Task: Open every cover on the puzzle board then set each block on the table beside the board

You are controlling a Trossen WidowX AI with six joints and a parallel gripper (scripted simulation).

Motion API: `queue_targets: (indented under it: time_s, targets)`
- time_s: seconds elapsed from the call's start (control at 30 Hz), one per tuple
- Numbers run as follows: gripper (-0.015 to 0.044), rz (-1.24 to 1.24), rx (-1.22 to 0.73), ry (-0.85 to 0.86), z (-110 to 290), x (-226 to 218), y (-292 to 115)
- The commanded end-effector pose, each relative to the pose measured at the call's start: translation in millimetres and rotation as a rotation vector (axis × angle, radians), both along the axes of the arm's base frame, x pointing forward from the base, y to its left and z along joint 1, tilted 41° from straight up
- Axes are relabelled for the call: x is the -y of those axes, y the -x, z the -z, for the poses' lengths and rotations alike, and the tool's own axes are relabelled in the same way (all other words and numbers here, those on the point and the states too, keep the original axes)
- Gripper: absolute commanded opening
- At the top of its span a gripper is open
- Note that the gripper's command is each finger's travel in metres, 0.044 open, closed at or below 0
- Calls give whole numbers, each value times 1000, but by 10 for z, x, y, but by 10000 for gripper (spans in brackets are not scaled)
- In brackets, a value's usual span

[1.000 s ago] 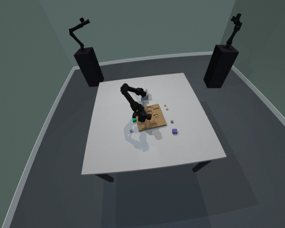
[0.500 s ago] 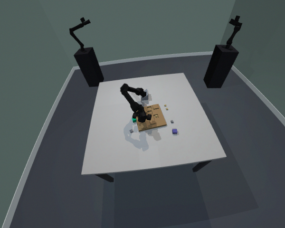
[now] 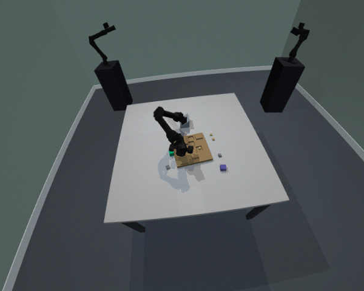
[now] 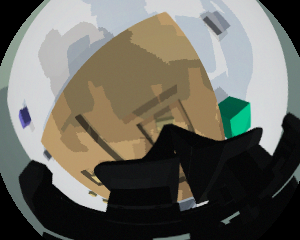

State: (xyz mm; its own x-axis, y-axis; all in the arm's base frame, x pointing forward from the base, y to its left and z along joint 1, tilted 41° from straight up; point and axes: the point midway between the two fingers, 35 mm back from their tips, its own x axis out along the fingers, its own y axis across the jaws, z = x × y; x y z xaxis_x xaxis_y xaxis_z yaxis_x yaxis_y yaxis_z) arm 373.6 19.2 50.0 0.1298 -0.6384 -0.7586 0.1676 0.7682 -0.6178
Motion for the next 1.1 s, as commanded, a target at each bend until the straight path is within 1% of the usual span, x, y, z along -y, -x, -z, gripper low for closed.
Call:
queue_targets:
  time_s: [0.0,1.07]
  targets:
    - [0,0,-6,6,7,26,14]
    - [0,0,0,1,-4,-2,3]
